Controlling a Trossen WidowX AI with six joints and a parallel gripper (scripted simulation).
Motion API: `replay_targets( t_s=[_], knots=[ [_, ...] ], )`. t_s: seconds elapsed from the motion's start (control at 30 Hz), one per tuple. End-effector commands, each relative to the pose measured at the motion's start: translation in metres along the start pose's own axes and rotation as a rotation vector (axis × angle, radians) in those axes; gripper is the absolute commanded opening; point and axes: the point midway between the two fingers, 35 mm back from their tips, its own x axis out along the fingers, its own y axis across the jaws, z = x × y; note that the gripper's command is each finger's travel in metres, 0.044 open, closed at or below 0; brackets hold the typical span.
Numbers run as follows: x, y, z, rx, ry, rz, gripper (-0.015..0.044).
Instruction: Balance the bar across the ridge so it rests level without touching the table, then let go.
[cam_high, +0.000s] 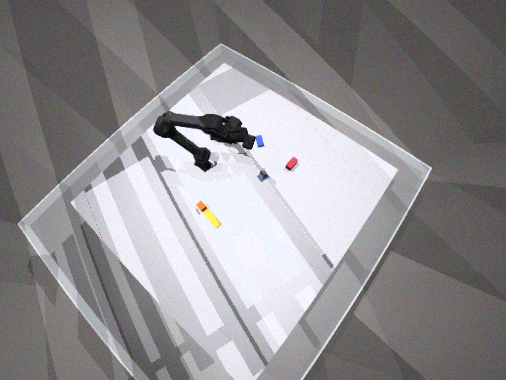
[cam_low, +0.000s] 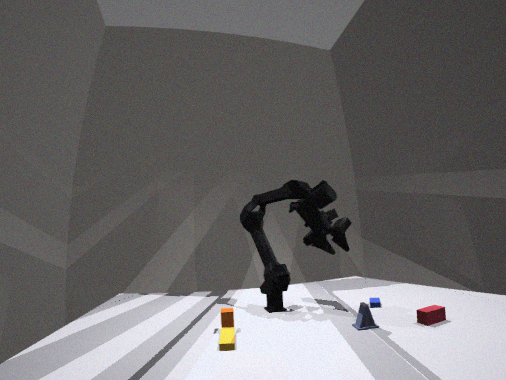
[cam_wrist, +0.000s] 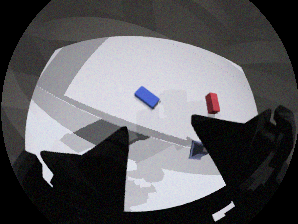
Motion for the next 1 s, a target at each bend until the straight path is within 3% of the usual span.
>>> replay_targets(
  t_s=[0.0, 0.97],
  knots=[
    [-0.004, -0.016, -0.014, 0.105, 0.049, -0.035, 0.0315],
    [-0.057, -0.080, -0.130, 0.755, 0.295, -0.277, 0.0315]
  ],
)
